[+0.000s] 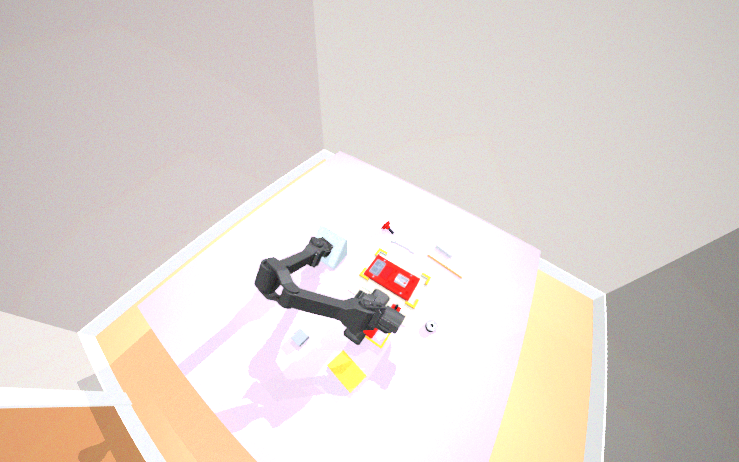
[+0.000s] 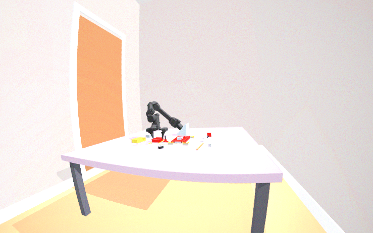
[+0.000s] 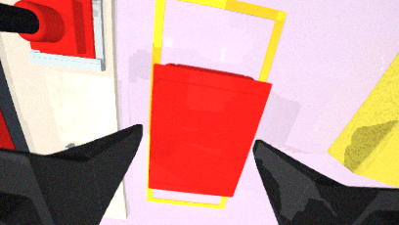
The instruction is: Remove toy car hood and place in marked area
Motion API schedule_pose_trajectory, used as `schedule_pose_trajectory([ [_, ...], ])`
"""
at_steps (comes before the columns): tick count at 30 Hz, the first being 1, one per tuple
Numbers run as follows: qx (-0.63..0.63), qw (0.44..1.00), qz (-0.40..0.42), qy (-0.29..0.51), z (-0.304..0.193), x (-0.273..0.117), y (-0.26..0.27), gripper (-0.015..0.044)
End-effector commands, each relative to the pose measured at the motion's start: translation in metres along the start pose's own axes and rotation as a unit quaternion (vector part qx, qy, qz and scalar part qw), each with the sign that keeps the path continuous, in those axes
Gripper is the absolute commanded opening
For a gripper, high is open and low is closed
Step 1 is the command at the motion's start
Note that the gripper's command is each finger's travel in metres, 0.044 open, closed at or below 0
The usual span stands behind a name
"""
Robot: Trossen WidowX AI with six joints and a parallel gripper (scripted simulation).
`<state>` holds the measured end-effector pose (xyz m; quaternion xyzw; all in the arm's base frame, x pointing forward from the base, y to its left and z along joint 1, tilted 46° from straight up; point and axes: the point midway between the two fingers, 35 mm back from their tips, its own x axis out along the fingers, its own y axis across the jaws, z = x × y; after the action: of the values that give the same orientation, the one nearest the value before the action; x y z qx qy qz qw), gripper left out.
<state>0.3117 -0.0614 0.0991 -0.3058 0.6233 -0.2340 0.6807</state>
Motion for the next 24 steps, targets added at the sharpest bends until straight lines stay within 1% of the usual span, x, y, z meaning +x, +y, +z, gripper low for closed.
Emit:
schedule_pose_trajectory([
  [1,0.003,1.0,0.0,-0.003,0.004,-0.015,0.001,0.044],
  [5,0.002,1.0,-0.003,0.0,0.003,-0.055,0.002,0.044],
  [7,0.002,1.0,-0.005,0.0,0.002,-0.068,0.001,0.044],
  [24,0.002,1.0,-0.005,0.0,0.002,-0.069,0.001,0.044],
])
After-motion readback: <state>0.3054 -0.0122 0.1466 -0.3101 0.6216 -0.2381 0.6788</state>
